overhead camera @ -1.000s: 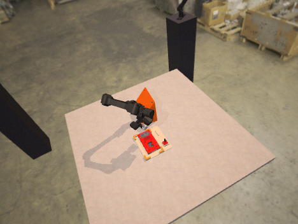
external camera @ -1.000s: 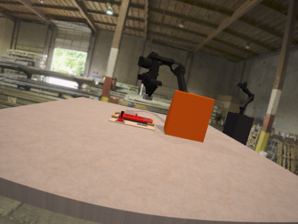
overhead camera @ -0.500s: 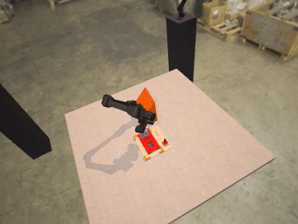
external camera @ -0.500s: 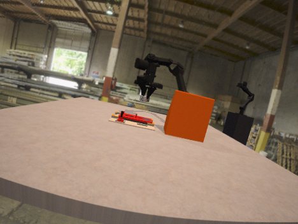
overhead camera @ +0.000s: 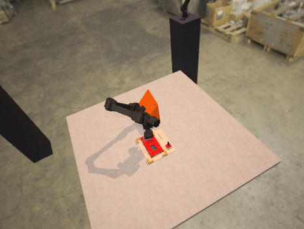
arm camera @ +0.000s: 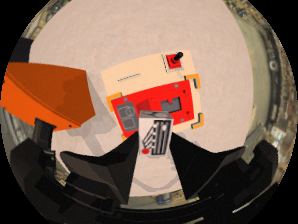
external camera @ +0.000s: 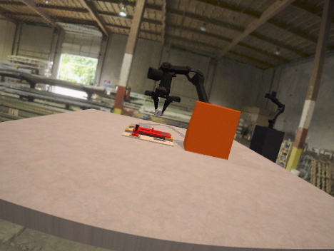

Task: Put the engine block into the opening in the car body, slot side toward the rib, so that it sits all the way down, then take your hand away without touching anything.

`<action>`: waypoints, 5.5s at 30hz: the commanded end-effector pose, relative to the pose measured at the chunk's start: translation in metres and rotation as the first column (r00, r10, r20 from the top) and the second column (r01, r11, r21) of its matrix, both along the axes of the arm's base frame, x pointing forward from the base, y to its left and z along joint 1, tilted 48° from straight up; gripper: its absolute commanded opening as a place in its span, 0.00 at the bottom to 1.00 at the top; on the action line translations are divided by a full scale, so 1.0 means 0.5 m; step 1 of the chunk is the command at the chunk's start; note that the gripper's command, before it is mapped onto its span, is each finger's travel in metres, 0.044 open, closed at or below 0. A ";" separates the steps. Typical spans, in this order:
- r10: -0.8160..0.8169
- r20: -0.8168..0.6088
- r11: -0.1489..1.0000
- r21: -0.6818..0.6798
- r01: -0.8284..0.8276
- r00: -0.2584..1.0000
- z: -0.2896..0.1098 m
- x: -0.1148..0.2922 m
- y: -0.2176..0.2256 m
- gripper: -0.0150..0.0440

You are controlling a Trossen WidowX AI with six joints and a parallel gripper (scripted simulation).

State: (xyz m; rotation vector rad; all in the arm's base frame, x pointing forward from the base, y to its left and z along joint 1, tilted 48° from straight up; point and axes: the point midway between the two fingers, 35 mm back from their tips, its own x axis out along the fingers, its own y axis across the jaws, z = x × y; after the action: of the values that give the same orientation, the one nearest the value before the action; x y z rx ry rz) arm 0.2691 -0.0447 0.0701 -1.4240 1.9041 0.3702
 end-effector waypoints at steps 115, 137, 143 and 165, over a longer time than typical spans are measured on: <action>0.750 -0.536 0.320 0.807 -0.497 -0.388 -0.093 0.089 -0.126 0.52; 0.763 -0.565 0.356 0.773 -0.525 -0.314 -0.101 0.087 -0.133 0.52; 0.765 -0.570 0.364 0.766 -0.530 -0.299 -0.103 0.087 -0.136 0.52; 0.765 -0.571 0.365 0.765 -0.531 -0.297 -0.112 0.085 -0.145 0.52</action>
State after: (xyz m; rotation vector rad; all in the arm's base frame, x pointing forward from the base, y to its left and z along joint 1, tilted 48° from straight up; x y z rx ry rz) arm 0.3116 -0.1165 0.0148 -2.2932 1.2073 2.5397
